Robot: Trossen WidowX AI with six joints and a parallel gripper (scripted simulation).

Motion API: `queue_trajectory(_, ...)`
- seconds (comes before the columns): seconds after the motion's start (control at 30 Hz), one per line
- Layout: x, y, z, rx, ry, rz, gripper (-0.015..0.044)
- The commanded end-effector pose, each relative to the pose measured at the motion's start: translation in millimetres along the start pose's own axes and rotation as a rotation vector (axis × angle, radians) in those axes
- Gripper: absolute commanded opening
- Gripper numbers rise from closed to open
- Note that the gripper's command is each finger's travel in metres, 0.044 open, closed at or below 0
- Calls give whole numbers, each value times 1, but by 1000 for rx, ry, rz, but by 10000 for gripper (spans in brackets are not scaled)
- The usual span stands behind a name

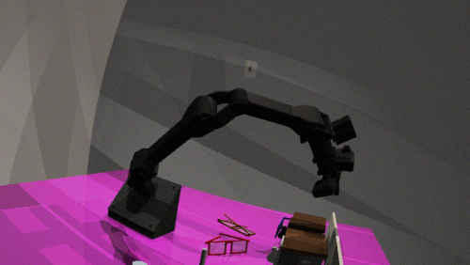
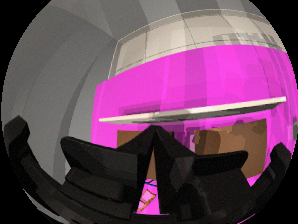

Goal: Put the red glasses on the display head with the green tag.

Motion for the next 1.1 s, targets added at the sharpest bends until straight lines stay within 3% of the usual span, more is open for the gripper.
queue_trajectory(0.0,5,-4,-60,-75,-101,56,0)
queue_trajectory(0.57,69,-96,-311,-393,-590,404,0)
queue_trajectory(1.07,62,-106,-325,-403,-608,417,0)
Point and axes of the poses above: the point midway between the two fingers, 35 mm back from their tips, its own x axis back along the fingers, its own z axis across the jaws, y = z × x, the point moved 1 cm from there along x, back along the fingers, and after that the axes turned 11 degrees about x, right-handed, at the moved point
